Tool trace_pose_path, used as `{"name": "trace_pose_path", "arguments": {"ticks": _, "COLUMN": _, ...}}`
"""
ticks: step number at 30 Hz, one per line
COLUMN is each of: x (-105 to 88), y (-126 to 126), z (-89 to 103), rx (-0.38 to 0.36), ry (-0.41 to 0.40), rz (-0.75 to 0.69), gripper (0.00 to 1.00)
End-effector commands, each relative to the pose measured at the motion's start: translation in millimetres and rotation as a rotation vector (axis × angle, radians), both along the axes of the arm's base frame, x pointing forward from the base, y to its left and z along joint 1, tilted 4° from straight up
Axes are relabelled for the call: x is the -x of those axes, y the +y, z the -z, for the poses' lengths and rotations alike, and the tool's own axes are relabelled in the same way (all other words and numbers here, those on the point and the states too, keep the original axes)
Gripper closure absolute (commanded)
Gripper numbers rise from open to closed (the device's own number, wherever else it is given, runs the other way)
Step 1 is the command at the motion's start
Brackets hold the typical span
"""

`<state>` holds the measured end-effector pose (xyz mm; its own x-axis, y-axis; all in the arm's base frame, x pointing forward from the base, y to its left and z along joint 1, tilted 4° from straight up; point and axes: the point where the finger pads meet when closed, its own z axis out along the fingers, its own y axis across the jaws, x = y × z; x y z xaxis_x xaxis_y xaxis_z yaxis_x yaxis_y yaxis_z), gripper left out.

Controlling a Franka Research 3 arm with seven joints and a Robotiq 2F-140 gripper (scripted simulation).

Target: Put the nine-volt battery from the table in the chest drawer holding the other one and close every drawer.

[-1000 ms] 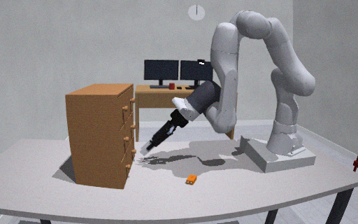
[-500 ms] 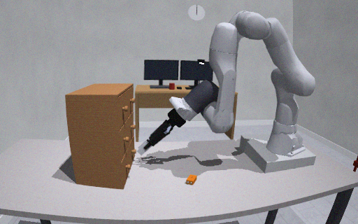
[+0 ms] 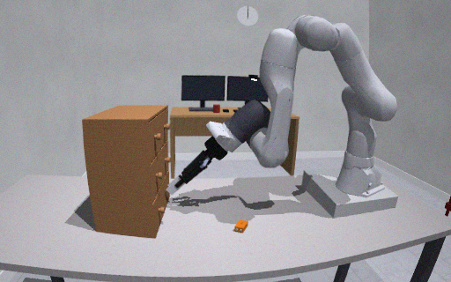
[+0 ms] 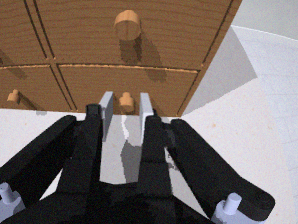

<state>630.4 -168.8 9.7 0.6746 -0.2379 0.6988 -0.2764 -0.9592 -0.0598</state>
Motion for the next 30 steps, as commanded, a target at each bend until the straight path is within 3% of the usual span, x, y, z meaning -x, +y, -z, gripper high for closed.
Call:
{"name": "trace_pose_path", "arguments": {"ticks": 1, "x": -1.8, "y": 0.1, "z": 3.2, "rx": -0.008, "ry": 0.008, "rz": 0.004, "gripper": 0.80}}
{"name": "trace_pose_path", "arguments": {"ticks": 29, "x": -2.9, "y": -0.2, "z": 3.2, "rx": -0.008, "ry": 0.008, "rz": 0.004, "gripper": 0.80}}
{"name": "trace_pose_path", "arguments": {"ticks": 30, "x": -2.9, "y": -0.2, "z": 3.2, "rx": -0.008, "ry": 0.008, "rz": 0.004, "gripper": 0.92}}
